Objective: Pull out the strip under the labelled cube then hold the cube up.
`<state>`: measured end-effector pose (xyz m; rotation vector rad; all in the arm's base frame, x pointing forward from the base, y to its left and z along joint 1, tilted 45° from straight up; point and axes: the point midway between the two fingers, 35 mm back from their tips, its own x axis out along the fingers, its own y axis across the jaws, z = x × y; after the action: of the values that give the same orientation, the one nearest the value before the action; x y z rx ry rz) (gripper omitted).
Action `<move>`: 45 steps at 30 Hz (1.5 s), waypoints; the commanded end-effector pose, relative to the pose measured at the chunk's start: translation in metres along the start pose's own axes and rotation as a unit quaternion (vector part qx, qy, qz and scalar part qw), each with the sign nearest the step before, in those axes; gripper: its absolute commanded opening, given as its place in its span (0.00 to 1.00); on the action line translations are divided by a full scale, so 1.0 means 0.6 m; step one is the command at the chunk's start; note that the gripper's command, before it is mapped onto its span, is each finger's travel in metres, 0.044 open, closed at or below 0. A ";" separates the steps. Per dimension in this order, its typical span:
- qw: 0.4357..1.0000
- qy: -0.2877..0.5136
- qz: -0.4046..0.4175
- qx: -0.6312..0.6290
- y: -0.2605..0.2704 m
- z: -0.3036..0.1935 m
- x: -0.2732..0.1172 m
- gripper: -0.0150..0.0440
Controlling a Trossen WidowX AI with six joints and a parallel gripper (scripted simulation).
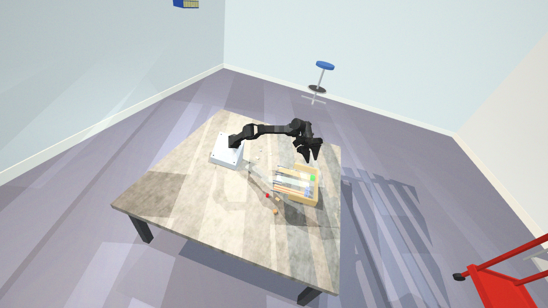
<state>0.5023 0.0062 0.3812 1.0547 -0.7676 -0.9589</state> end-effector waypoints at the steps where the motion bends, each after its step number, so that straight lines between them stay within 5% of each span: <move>1: 1.000 0.001 0.001 -0.006 -0.002 -0.001 -0.001 0.93; 8: 0.971 0.057 0.048 -0.226 -0.076 -0.025 -0.026 0.93; 15: 0.879 0.119 0.104 -0.450 -0.189 -0.033 -0.061 0.93; 33: 0.434 0.260 0.253 -0.825 -0.568 0.089 -0.164 0.93; 45: 0.427 0.262 0.252 -0.828 -0.572 0.090 -0.164 0.89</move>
<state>0.3243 0.0126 0.0688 -0.7080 0.5536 -0.3618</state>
